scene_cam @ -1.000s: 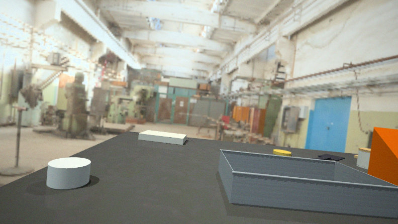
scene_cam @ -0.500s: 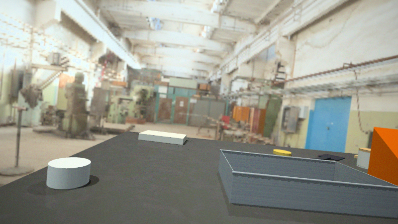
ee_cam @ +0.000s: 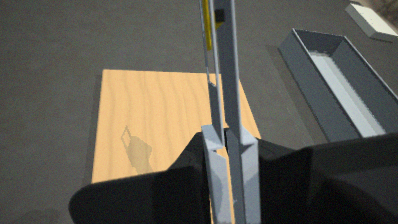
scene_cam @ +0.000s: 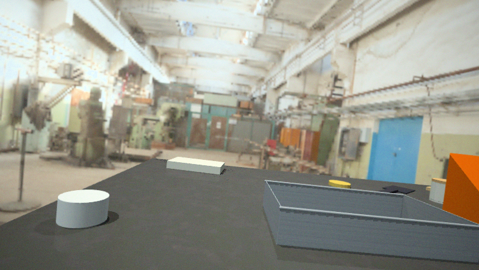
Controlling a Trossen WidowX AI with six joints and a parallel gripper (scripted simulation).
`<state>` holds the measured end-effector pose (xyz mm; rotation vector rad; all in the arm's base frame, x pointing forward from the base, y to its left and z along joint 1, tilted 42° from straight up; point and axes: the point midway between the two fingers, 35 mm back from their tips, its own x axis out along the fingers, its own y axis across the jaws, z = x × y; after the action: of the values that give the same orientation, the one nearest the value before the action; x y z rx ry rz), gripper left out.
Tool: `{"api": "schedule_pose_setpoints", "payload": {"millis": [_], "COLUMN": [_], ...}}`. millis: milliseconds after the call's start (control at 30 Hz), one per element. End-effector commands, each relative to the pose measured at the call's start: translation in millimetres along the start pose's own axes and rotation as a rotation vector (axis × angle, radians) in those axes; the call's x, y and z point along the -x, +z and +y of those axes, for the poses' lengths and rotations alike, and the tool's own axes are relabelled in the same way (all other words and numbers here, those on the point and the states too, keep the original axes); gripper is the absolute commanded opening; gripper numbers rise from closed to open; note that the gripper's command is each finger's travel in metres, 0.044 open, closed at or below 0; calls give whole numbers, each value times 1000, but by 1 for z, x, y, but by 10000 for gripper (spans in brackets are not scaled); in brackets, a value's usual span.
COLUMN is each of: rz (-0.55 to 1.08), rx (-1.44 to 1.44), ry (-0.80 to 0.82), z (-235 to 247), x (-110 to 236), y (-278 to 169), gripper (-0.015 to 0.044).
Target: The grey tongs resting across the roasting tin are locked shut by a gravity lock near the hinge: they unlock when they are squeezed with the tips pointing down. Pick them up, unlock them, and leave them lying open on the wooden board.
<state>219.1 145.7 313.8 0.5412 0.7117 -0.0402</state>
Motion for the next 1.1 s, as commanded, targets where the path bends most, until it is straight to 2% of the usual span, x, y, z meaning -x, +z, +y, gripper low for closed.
{"api": "schedule_pose_setpoints", "payload": {"millis": [0, 500, 1067], "rz": [-96, -388, -400], "rx": [-42, -221, -231], "ry": [32, 162, 169], "z": [0, 1, 1], "x": [9, 38, 40], "y": [5, 10, 10], "gripper": [-150, -150, -150]}}
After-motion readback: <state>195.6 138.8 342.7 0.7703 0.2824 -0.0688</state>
